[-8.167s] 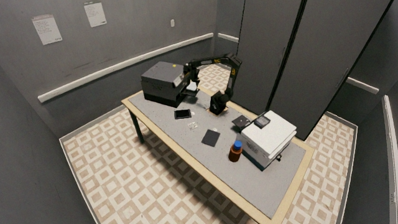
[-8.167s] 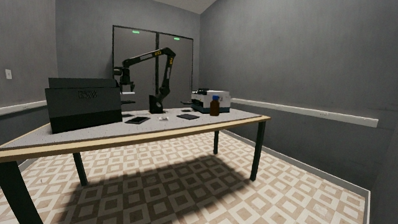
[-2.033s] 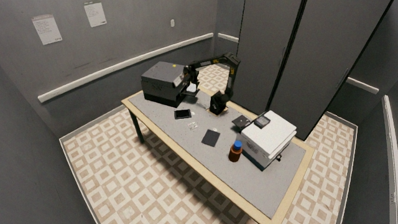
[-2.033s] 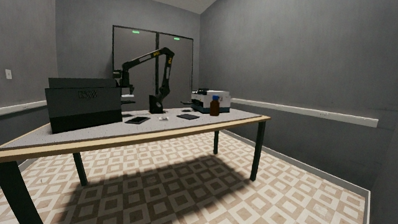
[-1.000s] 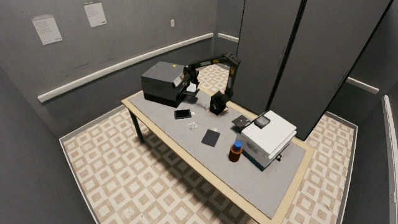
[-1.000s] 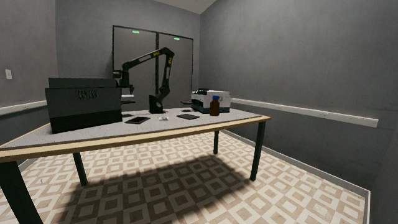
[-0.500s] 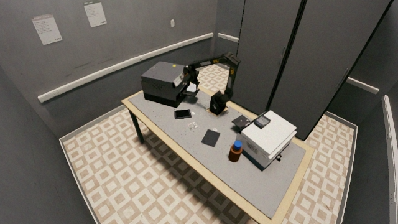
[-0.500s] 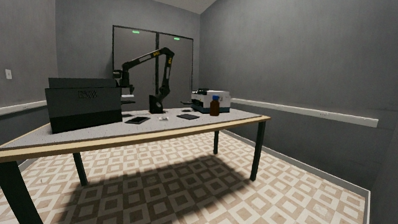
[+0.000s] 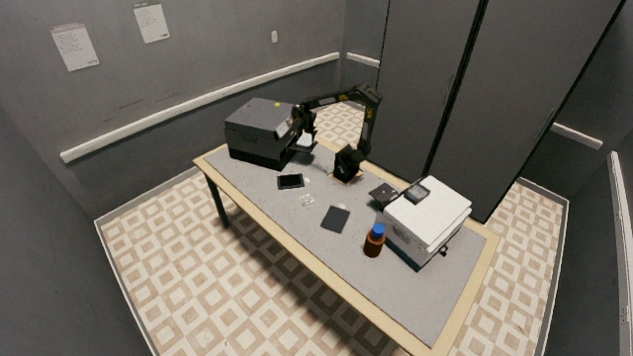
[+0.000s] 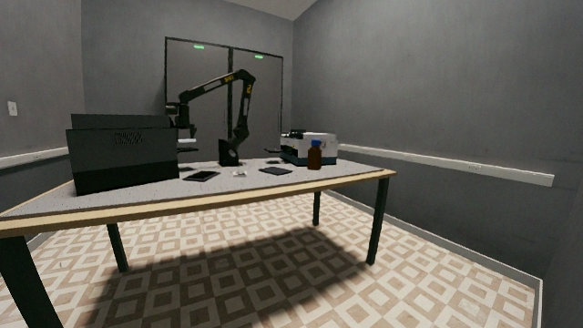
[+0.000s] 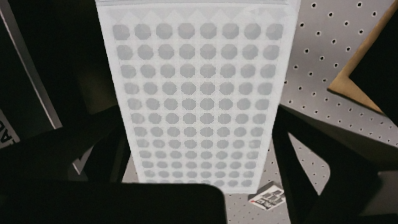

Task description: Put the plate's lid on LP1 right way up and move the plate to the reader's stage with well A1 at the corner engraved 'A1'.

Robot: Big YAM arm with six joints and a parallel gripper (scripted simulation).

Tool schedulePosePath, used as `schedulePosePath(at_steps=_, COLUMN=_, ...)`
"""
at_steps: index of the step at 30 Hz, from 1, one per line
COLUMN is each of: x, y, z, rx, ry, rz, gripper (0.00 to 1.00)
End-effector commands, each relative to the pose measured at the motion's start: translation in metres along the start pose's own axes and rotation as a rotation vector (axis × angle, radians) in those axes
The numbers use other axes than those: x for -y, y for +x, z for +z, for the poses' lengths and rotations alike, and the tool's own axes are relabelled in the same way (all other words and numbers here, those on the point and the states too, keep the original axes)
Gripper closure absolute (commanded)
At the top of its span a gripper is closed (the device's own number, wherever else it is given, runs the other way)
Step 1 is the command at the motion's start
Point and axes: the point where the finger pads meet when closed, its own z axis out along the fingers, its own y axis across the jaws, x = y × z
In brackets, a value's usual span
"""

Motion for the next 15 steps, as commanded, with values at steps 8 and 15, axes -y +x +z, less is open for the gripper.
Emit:
schedulePosePath(at_steps=8, x=-0.0022, y=0.0016, z=0.0039, rx=0.005, ry=-0.005, rz=-0.016, gripper=0.14)
schedulePosePath(at_steps=15, x=-0.001, y=0.0013, z=0.0062, rx=0.004, ry=-0.001, rz=-0.015, gripper=0.14)
